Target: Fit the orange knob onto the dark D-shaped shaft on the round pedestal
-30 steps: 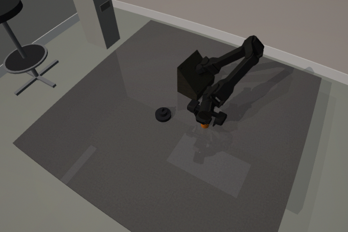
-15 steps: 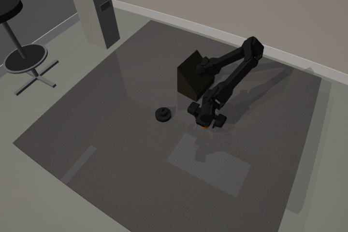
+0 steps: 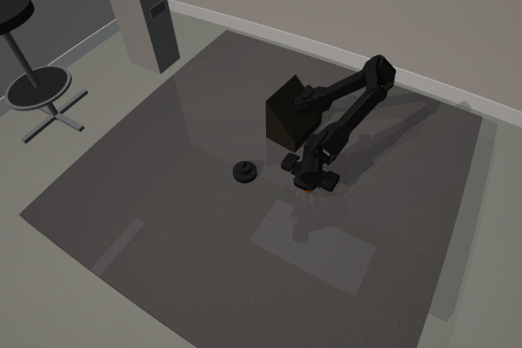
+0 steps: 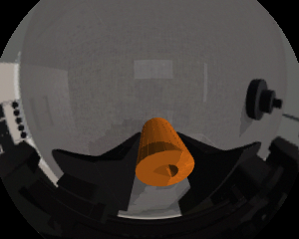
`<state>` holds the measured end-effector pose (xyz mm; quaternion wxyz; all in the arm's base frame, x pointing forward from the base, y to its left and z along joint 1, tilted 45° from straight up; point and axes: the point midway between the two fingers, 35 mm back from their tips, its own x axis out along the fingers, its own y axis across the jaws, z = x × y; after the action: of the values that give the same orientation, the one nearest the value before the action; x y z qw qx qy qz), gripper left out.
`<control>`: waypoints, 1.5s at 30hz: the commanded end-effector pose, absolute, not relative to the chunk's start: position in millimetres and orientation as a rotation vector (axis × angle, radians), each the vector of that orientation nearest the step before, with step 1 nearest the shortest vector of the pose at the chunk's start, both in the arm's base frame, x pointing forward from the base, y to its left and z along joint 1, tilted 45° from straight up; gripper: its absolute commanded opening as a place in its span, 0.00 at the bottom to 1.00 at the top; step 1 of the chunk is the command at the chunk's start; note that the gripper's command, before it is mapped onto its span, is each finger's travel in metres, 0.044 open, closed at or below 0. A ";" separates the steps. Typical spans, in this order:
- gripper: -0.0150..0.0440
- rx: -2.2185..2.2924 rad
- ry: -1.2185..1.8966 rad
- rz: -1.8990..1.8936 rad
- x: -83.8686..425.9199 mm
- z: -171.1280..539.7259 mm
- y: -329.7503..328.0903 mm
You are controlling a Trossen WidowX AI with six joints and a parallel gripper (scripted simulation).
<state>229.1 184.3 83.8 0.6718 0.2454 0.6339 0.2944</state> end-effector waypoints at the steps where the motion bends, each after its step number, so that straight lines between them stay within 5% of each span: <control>1: 0.40 0.553 1.428 0.659 229.5 83.8 183.7; 5: 0.25 0.543 1.430 0.652 234.2 93.4 169.7; 28: 0.25 0.548 1.432 0.653 227.6 176.2 81.2; 45: 0.25 0.544 1.432 0.647 252.4 151.7 63.6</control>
<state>246.2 68.8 157.8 0.6715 0.2442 0.6373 0.2886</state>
